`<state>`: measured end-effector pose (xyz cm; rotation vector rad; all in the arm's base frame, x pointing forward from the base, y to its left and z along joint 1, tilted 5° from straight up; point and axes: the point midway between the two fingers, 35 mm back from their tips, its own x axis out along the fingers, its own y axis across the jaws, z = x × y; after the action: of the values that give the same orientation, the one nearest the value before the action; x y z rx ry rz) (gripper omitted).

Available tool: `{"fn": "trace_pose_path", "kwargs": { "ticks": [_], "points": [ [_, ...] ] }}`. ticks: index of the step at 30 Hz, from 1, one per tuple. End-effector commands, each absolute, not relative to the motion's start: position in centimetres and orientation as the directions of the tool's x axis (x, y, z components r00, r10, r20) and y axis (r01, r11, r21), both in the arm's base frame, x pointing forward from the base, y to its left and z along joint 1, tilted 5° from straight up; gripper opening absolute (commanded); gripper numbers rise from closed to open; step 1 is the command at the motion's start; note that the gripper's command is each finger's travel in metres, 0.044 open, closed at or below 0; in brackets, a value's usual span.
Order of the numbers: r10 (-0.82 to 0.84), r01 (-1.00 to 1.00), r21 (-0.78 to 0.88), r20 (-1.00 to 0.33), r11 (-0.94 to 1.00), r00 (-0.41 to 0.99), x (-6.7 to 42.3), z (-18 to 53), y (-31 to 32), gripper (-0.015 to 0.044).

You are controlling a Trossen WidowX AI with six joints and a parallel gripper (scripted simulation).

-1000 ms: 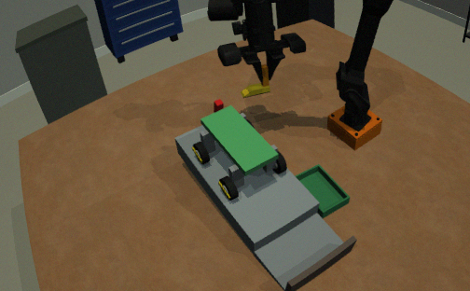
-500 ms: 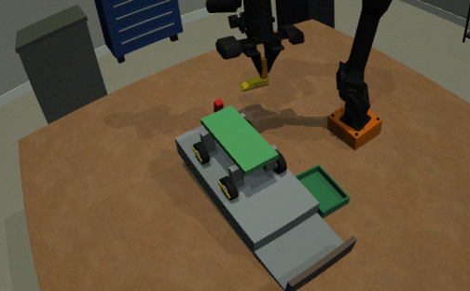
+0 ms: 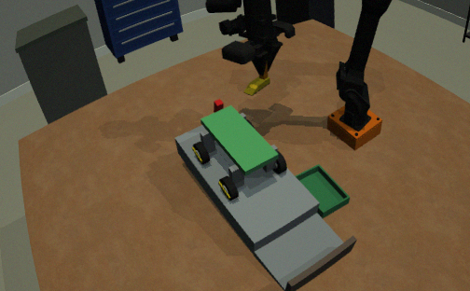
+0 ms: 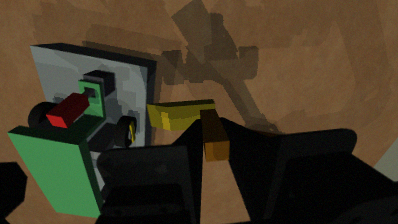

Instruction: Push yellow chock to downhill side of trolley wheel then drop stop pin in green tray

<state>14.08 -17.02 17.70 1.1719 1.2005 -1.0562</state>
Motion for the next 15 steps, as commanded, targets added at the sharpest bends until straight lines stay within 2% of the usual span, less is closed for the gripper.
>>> {"fn": "trace_pose_path", "kwargs": {
  "ticks": [1,15],
  "points": [
    [0.013,0.971,0.087,-0.996,0.221,0.086,14.03,17.72,-17.01,0.0000],
    [0.014,0.791,0.076,-0.996,0.607,0.085,14.04,17.72,-17.02,0.0000]
  ]
}}
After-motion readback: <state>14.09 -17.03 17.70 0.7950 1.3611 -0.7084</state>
